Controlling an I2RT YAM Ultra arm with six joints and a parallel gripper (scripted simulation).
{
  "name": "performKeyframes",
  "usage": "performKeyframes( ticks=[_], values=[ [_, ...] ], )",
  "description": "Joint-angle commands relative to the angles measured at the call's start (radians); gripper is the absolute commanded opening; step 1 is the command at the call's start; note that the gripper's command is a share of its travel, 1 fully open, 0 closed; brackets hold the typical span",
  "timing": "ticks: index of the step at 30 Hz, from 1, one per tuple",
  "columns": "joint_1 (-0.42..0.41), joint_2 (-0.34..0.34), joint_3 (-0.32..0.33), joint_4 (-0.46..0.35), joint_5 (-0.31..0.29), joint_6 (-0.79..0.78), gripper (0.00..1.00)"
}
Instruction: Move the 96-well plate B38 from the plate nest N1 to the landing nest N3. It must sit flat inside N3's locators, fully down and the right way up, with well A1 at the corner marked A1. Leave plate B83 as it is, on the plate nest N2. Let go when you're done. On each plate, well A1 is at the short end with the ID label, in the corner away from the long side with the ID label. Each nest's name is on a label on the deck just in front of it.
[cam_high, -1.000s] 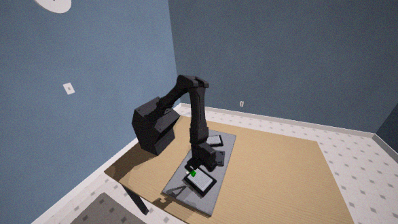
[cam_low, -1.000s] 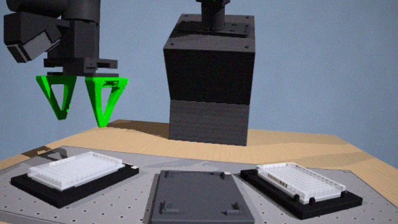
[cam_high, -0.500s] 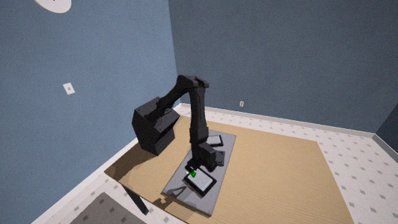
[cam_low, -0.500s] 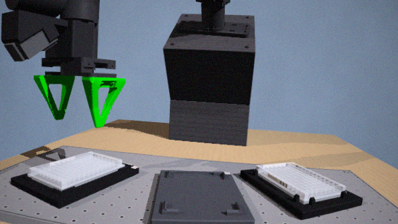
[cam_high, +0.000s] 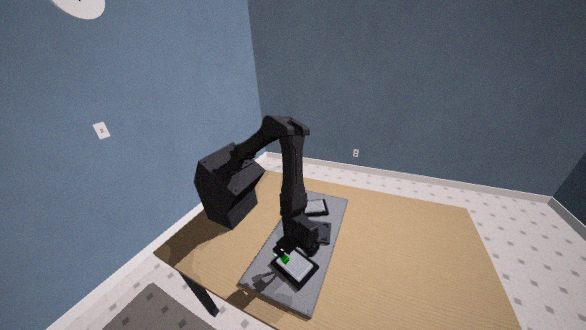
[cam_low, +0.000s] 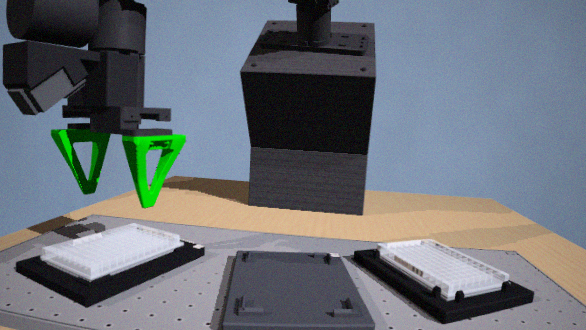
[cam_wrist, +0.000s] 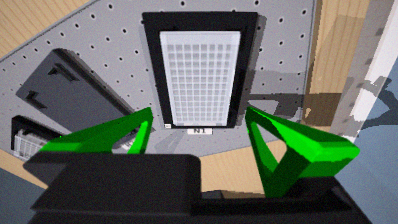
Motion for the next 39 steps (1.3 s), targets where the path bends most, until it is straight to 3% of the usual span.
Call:
performKeyframes(
  ticks=[1, 39],
  values=[
    [-0.001, 0.008, 0.006, 0.020, 0.002, 0.004, 1.00],
    [0.034, 0.195, 0.087, 0.133, 0.021, 0.034, 1.00]
  ],
)
